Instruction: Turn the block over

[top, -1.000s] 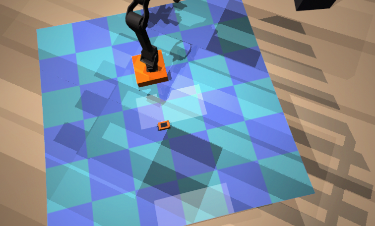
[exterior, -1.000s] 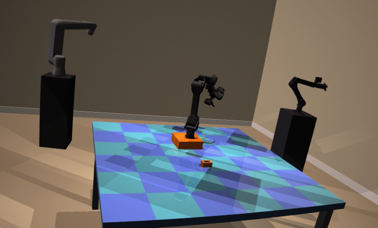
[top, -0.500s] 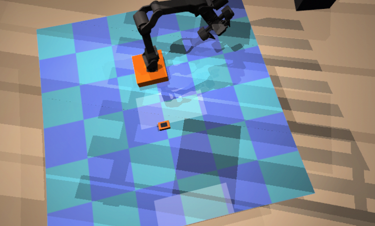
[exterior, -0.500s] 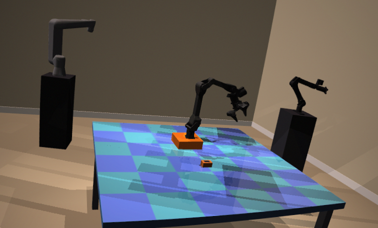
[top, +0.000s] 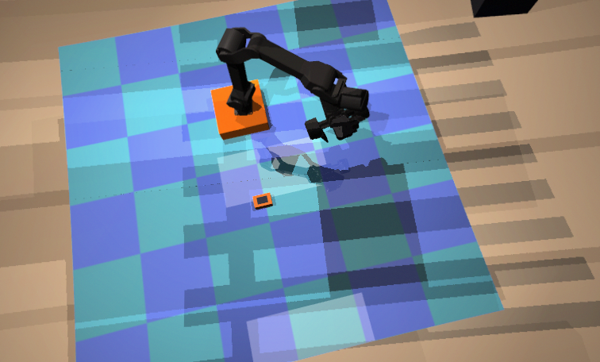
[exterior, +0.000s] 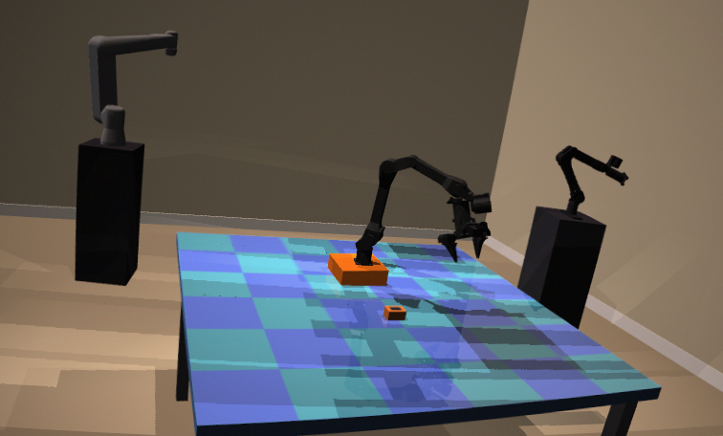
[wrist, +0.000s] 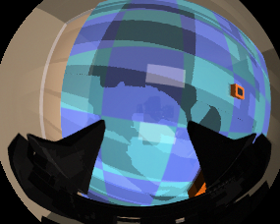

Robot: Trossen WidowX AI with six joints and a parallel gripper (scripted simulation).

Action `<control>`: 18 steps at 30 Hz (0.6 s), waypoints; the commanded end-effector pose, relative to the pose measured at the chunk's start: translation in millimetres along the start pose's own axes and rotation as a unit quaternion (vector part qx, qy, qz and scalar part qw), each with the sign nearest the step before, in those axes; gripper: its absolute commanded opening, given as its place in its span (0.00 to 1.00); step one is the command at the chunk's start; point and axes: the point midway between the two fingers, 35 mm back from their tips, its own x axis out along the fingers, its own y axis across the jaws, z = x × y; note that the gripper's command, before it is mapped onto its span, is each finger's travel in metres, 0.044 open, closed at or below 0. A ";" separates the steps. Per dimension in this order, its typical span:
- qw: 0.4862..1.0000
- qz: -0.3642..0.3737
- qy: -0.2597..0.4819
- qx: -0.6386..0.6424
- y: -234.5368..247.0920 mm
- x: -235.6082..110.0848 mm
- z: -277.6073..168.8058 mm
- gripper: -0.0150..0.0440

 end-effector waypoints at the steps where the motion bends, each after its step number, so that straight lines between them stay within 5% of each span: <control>1: 0.999 -0.033 0.013 0.004 -41.4 13.5 28.5 1.00; 18: 0.985 -0.105 0.135 0.035 -290.5 41.5 86.8 1.00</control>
